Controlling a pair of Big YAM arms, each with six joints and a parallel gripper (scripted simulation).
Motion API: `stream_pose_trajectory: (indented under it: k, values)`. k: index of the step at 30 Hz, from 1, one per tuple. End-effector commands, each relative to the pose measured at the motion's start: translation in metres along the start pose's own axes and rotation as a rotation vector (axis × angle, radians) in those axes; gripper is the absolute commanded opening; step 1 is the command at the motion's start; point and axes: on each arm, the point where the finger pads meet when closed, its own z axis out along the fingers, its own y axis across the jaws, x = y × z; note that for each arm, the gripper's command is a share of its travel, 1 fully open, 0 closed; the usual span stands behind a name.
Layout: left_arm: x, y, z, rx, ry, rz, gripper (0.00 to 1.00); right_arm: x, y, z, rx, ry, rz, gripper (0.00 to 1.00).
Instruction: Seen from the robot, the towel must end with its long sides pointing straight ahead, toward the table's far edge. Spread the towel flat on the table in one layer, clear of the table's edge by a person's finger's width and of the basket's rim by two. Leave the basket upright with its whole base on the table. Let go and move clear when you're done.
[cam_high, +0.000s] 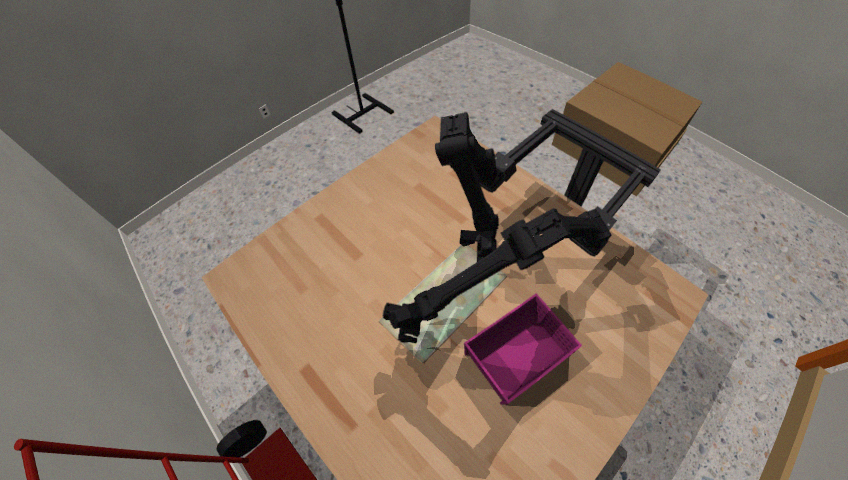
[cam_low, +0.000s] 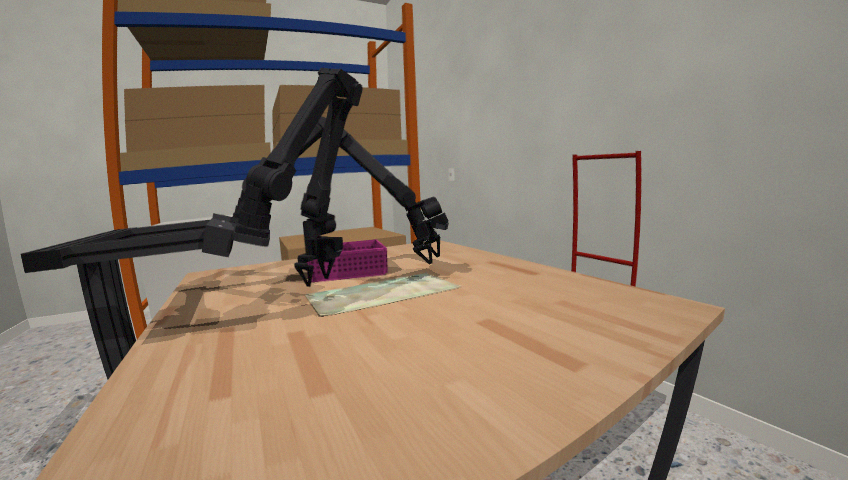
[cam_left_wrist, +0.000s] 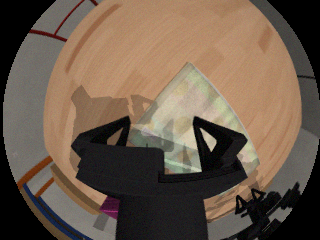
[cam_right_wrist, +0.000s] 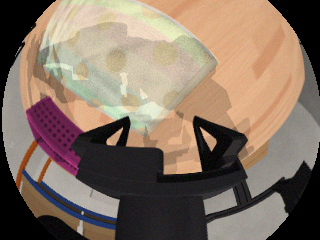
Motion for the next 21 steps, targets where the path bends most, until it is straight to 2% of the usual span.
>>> stream_pose_trajectory:
  k: [1, 7, 11, 12, 21]
  values:
    - [-0.032, 0.004, -0.024, -0.078, -0.142, -0.23, 1.0, 0.001, -0.003, 0.0, 0.007, -0.001, 0.004, 1.0]
    - [-0.032, 0.003, -0.029, -0.135, -0.25, -0.409, 1.0, 0.0, -0.002, -0.001, 0.004, -0.001, 0.005, 1.0]
    - [-0.031, 0.004, -0.031, -0.158, -0.276, -0.436, 1.0, 0.0, -0.002, -0.001, 0.004, -0.001, 0.005, 1.0]
    - [-0.042, 0.011, -0.035, -0.169, -0.295, -0.424, 1.0, 0.0, -0.002, -0.001, 0.004, -0.001, 0.005, 1.0]
    - [-0.028, 0.012, -0.023, -0.17, -0.263, -0.416, 1.0, 0.0, -0.002, -0.001, 0.004, -0.001, 0.005, 1.0]
